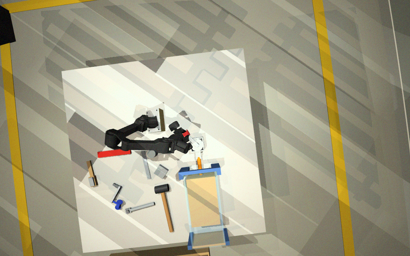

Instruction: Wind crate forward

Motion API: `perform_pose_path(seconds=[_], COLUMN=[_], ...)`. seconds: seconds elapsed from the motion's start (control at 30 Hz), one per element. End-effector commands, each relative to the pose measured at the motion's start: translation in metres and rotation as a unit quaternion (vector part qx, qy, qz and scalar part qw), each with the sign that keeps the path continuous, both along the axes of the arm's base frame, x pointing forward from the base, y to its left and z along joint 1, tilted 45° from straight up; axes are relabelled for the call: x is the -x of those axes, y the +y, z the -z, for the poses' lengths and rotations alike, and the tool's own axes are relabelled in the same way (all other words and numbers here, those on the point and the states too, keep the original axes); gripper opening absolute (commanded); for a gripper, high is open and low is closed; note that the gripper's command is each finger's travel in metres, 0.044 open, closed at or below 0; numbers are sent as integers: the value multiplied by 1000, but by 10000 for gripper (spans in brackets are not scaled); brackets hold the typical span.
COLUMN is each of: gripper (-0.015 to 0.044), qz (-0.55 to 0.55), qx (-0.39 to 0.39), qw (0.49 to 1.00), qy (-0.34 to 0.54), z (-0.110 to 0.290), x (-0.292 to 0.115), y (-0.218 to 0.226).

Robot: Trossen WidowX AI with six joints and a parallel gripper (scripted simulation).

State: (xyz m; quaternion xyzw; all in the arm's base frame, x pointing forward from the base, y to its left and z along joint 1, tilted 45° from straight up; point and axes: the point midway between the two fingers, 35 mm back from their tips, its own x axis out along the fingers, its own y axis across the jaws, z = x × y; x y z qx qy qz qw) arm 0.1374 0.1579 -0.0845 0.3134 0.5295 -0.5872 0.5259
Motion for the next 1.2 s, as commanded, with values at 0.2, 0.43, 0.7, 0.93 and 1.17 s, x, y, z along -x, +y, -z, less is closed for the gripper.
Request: perform_pose_path(seconds=[0.2, 0.43, 0.7, 0.93, 1.17], gripper=[0, 0, 0, 0, 0], qz=[-2, -2, -2, -2, -2], qx=[12, 12, 13, 13, 13], qw=[1000, 1000, 1000, 1000, 1000], qy=[-9, -9, -10, -10, -10], z=[-8, -11, -14, -17, -19], x=[-13, -19, -26, -33, -40], y=[-15, -20, -25, -29, -33])
